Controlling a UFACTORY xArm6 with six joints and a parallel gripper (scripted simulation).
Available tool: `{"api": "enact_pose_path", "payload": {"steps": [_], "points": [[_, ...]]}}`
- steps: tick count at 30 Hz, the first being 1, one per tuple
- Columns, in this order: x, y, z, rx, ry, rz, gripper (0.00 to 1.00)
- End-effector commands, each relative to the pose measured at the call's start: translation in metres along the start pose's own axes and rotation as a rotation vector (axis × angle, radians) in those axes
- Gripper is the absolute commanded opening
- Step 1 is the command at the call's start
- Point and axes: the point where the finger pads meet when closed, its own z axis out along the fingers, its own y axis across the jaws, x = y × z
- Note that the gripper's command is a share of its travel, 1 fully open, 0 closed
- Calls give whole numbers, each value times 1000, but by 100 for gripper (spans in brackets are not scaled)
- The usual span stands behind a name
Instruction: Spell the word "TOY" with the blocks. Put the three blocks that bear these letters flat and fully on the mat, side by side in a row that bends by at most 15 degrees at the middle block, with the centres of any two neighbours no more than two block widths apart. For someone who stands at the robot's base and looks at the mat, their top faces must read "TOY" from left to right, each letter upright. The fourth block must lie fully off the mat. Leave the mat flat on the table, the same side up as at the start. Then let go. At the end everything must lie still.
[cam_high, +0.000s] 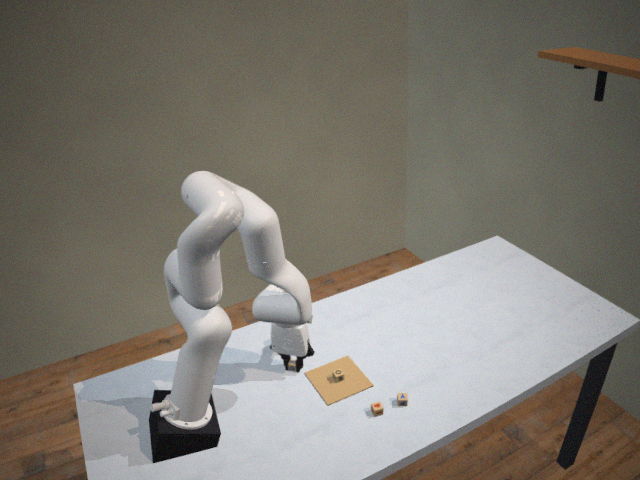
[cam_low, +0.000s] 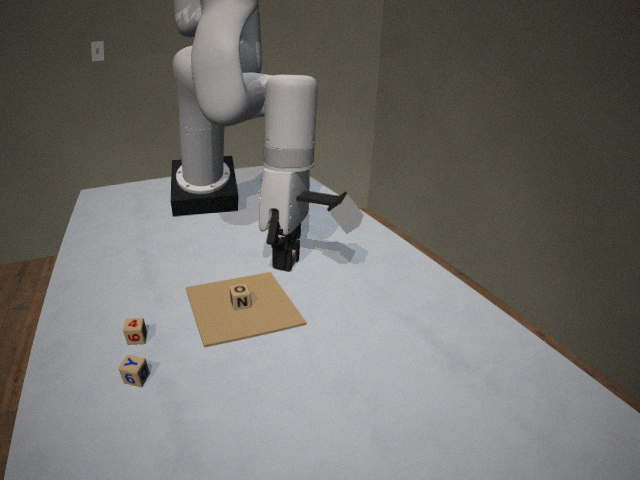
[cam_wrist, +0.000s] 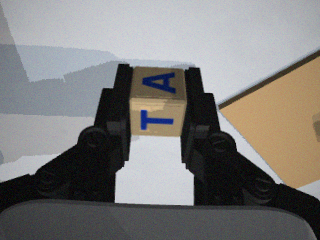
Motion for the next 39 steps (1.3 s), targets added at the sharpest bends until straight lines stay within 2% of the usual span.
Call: {"api": "enact_pose_path", "payload": {"steps": [1,33,39], "points": [[1,1,0,-1,2,0,21],[1,1,-1,-1,2,0,21],[1,1,-11,-1,2,0,21]]}}
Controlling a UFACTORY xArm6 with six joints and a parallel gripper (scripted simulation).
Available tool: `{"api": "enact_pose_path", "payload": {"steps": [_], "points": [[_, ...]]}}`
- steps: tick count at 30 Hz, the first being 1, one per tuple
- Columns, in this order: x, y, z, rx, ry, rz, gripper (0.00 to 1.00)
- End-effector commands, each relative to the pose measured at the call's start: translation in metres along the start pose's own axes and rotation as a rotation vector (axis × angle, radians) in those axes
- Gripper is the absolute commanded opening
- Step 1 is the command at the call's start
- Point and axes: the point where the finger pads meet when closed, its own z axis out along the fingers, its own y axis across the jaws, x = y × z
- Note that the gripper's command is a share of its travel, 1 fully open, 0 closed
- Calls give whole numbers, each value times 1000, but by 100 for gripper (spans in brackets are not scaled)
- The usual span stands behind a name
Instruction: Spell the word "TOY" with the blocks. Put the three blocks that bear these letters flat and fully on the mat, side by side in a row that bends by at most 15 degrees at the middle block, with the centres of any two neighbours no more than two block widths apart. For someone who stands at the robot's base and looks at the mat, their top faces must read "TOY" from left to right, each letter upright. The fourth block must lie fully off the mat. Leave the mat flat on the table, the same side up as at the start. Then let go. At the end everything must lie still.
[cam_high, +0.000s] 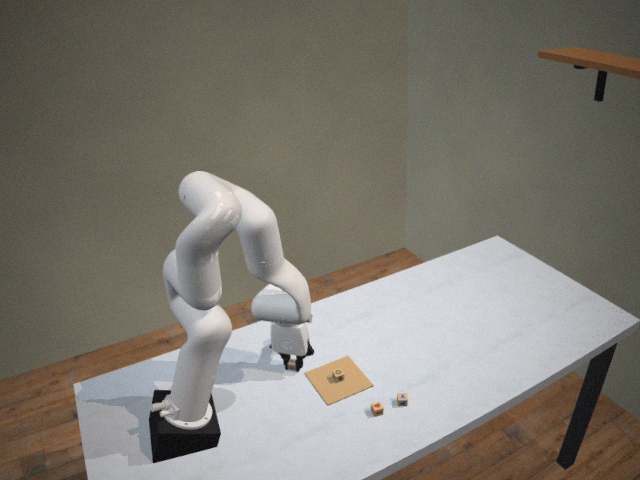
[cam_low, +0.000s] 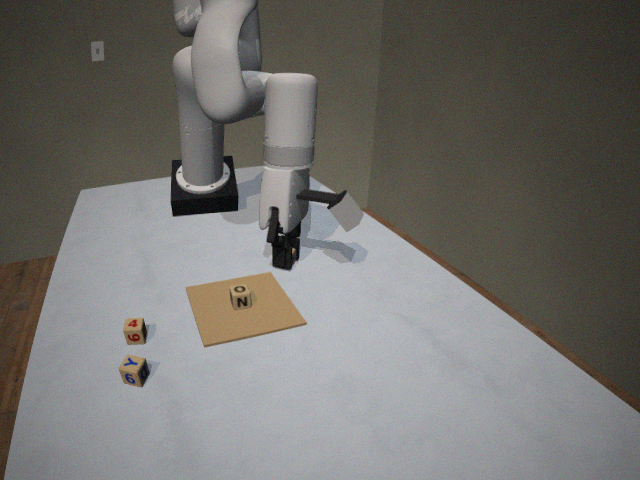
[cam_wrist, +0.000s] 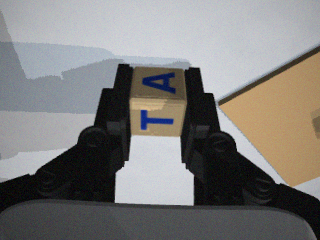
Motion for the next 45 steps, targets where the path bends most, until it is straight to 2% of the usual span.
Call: {"api": "enact_pose_path", "payload": {"steps": [1,9,11,18,34,43,45], "points": [[1,1,-12,0,3,0,21],[1,1,-64,0,3,0,21],[1,1,-64,0,3,0,21],[1,1,-95,0,3,0,21],[1,1,-98,0,3,14,21],[3,10,-99,2,1,237,21],[3,10,-99,2,1,237,21]]}}
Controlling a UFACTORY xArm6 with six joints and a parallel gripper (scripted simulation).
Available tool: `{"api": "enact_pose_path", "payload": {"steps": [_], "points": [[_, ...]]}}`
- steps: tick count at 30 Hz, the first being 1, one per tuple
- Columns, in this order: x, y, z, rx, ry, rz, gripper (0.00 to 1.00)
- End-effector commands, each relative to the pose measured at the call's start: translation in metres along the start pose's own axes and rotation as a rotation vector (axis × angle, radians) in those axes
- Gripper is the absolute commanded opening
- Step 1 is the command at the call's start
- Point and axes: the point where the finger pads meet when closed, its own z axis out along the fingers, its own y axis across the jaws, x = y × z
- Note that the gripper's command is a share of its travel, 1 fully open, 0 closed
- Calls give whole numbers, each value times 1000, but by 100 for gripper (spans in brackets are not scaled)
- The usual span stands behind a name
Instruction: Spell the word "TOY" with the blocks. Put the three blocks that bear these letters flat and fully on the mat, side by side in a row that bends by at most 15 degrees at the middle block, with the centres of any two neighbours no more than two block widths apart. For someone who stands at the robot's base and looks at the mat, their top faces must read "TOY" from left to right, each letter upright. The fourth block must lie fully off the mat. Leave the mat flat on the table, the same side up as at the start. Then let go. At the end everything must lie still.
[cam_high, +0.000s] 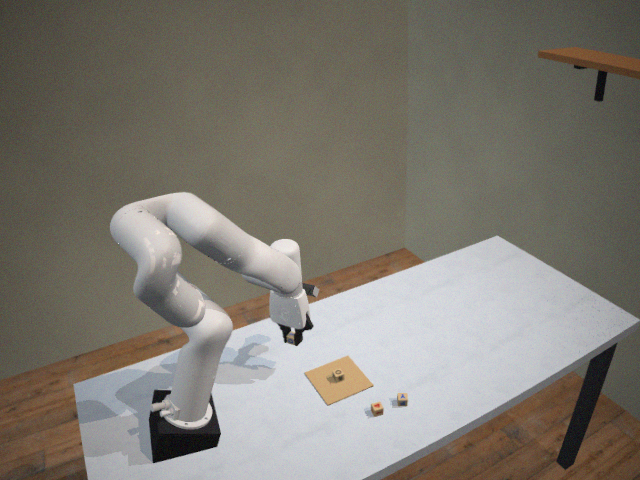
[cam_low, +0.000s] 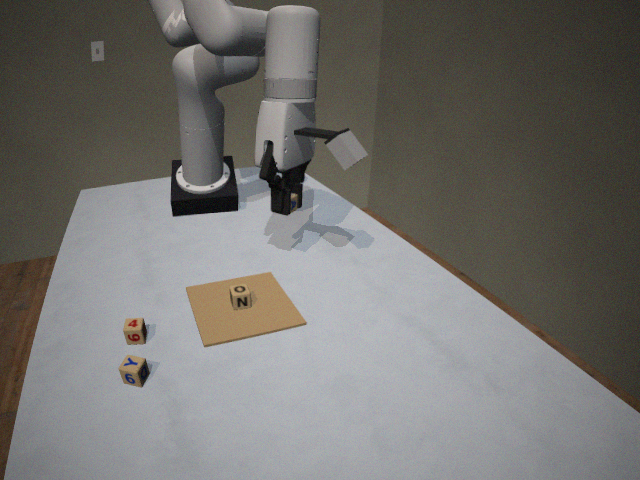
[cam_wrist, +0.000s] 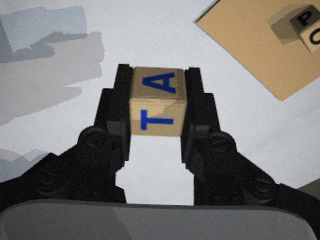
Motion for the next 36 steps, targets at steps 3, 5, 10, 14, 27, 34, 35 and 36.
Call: {"api": "enact_pose_path", "payload": {"steps": [3,5,10,14,27,34,35,36], "points": [[4,7,-2,-5,0,175,21],[5,8,-2,-5,0,221,21],[7,13,-2,-5,0,341,21],[8,17,-3,-4,0,437,21],[13,29,-4,-3,-1,736,21],[15,34,-4,-3,-1,855,21],[16,37,-4,-3,-1,925,21],[16,38,-4,-3,-1,944,21]]}}
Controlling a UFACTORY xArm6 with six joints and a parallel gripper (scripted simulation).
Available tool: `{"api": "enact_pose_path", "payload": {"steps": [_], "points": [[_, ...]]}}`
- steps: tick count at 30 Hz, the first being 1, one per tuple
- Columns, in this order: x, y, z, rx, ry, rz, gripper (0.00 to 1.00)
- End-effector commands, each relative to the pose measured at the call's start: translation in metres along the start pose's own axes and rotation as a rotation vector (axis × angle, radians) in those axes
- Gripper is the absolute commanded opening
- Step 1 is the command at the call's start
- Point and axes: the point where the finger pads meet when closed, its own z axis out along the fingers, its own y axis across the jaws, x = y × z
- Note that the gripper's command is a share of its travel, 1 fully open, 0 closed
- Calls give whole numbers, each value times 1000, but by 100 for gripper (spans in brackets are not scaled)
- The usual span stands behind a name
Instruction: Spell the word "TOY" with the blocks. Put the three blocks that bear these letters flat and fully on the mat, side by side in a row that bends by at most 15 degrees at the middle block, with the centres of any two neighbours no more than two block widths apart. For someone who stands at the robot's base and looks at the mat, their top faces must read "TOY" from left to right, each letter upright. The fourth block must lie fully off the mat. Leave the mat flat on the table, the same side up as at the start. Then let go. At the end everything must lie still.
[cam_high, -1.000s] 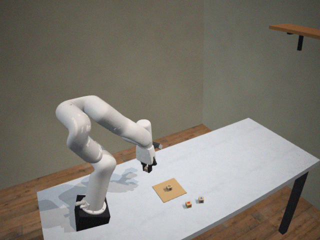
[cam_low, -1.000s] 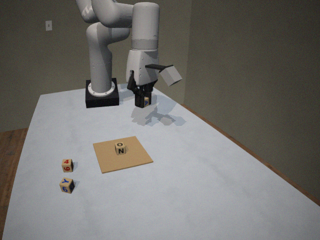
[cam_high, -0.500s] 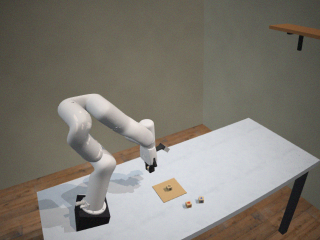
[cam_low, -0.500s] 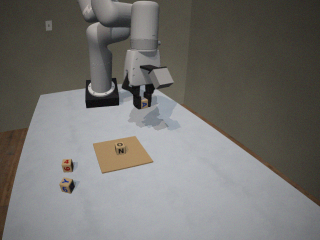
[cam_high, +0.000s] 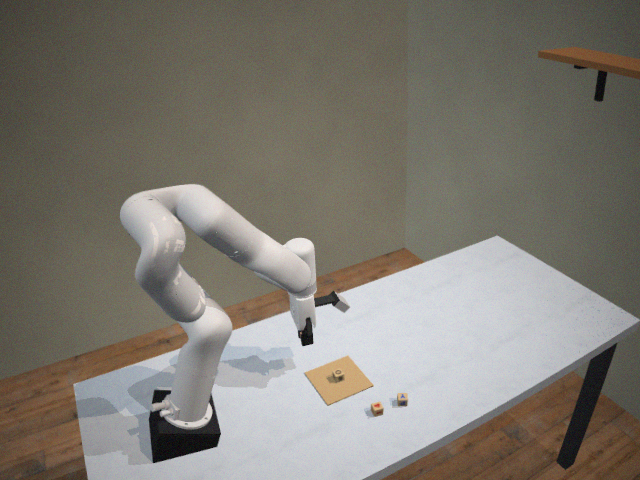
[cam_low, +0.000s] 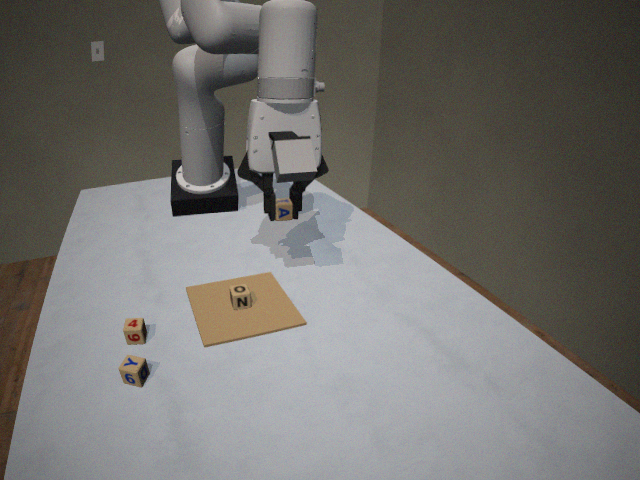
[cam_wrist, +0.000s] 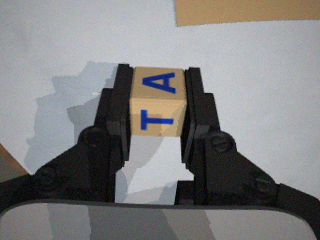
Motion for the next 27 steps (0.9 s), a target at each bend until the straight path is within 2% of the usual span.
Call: {"api": "enact_pose_path", "payload": {"steps": [1,13,15,16,27], "points": [[7,2,-1,-7,6,139,21],[18,8,-2,-6,7,425,21],[18,8,-2,-6,7,425,21],[21,9,-2,-6,8,496,21],[31,15,-2,-5,9,747,21]]}}
